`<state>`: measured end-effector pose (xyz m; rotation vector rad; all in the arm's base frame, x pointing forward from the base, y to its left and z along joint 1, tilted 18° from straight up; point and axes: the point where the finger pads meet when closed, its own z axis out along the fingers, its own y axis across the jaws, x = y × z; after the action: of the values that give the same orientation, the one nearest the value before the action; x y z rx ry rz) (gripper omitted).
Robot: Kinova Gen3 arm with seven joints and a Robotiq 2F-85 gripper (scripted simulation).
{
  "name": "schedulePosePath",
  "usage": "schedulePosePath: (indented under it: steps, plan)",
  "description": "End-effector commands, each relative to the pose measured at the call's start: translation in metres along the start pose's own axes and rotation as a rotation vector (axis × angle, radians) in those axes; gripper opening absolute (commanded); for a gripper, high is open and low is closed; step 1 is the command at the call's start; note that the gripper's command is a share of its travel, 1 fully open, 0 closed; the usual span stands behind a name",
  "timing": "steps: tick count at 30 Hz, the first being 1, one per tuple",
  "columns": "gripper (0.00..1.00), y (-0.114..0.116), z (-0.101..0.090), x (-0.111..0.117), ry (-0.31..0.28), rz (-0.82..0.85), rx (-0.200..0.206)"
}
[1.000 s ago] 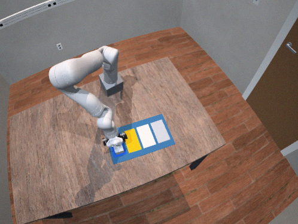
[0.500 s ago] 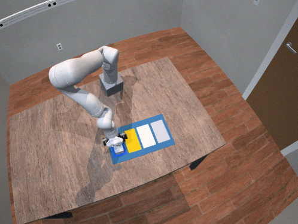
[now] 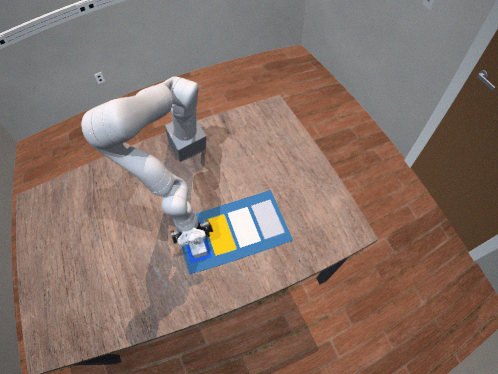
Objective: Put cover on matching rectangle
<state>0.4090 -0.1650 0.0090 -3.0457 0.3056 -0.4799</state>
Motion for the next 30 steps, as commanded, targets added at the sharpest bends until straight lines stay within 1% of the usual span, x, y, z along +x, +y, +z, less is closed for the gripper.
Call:
schedulePosePath:
  steps: [1,11,14,23,25,26,28,30]
  plan:
    - [1.00,0.002,-0.002,0.000,0.000,-0.003,-0.003]
    - [1.00,0.002,-0.009,0.000,0.000,-0.003,-0.003]
    - [1.00,0.002,-0.015,0.000,0.000,-0.003,-0.003]
    - [1.00,0.003,-0.040,0.002,0.004,-0.001,-0.004]
    - [1.00,0.008,-0.047,0.000,-0.003,0.003,-0.015]
    - [1.00,0.007,-0.051,0.001,-0.001,0.001,-0.013]
    - [1.00,0.007,-0.051,0.001,-0.001,0.001,-0.013]
    - [1.00,0.005,-0.058,0.002,0.000,-0.001,-0.011]
